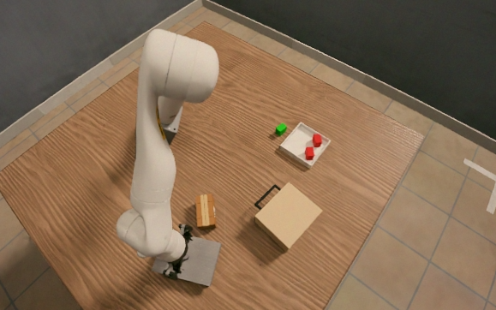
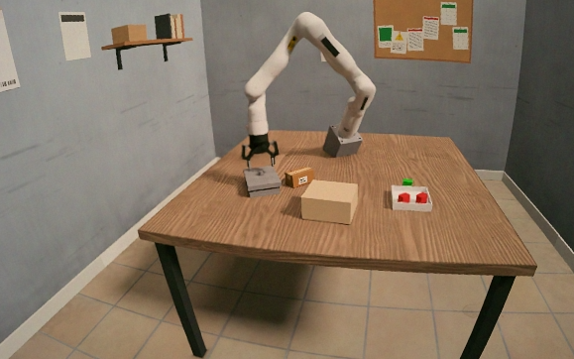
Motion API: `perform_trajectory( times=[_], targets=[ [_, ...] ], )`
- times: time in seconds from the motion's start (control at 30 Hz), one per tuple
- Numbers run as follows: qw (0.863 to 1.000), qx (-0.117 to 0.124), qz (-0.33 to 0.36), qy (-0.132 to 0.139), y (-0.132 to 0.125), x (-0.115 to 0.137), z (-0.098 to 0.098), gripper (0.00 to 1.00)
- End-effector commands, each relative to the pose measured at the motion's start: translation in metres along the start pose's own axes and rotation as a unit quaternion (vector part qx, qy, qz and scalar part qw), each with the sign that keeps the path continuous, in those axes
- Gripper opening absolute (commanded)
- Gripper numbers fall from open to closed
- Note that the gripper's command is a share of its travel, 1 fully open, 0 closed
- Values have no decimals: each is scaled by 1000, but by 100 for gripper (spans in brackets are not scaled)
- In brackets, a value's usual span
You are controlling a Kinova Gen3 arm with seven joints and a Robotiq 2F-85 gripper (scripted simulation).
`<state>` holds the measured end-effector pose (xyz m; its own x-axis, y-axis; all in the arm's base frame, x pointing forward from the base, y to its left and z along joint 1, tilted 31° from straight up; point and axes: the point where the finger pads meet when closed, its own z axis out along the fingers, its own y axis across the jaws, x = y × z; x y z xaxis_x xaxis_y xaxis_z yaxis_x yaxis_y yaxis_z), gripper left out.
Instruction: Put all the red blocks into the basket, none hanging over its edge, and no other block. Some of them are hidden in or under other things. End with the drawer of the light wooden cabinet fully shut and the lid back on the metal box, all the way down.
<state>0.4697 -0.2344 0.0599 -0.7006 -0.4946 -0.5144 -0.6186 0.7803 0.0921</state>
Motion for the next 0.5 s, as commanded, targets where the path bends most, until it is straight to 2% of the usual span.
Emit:
perform_trajectory(
  times=[0.0,0.47],
  targets=[
    [1000,7,4,1,-5,2,-17,100],
    [1000,6,5,5,-4,5,-59,100]
  ],
)
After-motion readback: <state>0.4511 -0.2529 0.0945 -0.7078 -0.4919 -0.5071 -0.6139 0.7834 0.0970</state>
